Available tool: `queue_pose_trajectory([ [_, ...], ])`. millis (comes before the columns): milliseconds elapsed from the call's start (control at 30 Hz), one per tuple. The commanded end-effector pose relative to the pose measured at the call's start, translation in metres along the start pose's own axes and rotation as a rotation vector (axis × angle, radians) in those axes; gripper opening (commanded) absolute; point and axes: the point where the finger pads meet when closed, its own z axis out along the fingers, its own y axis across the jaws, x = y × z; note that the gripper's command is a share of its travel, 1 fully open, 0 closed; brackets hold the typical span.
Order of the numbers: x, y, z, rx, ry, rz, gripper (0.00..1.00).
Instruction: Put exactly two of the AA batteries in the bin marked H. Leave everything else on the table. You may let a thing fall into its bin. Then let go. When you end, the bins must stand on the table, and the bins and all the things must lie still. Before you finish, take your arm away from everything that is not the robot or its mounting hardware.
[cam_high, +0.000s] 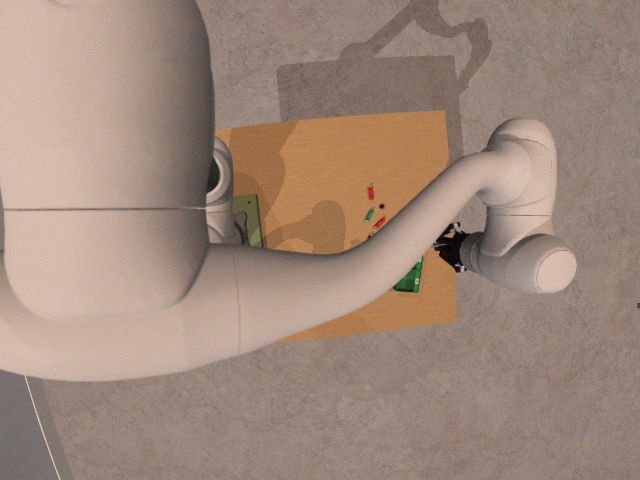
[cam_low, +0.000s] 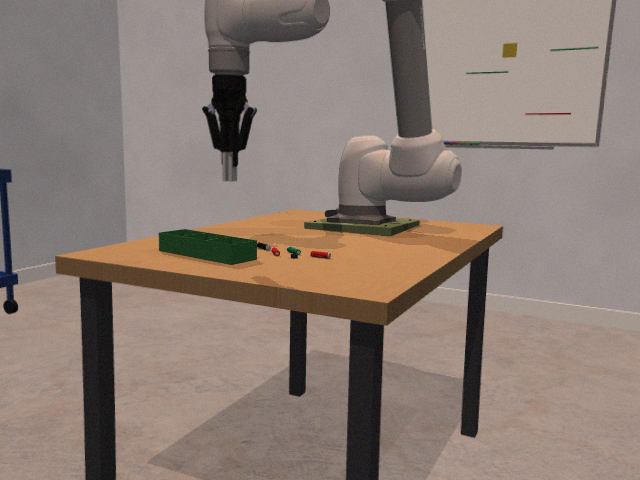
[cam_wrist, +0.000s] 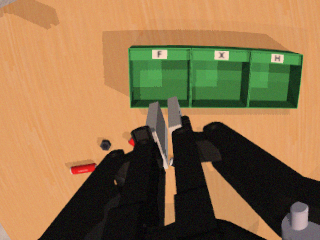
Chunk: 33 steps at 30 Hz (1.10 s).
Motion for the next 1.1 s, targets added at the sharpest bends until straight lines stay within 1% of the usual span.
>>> queue_pose_trajectory([
  [0, 0.001, -0.003, -0.003, 0.004, 0.003, 0.0, 0.05],
  [800, 0.001, -0.003, -0.003, 0.004, 0.003, 0.0, 0.05],
  [833, -0.005, -0.008, 0.002, 0.004, 0.003, -0.05, 0.17],
  [933, -0.021, -0.02, 0.015, 0.004, 0.003, -0.2, 0.17],
  [1067, -0.044, -0.037, 0.033, 0.003, 0.002, -0.355, 0.17],
])
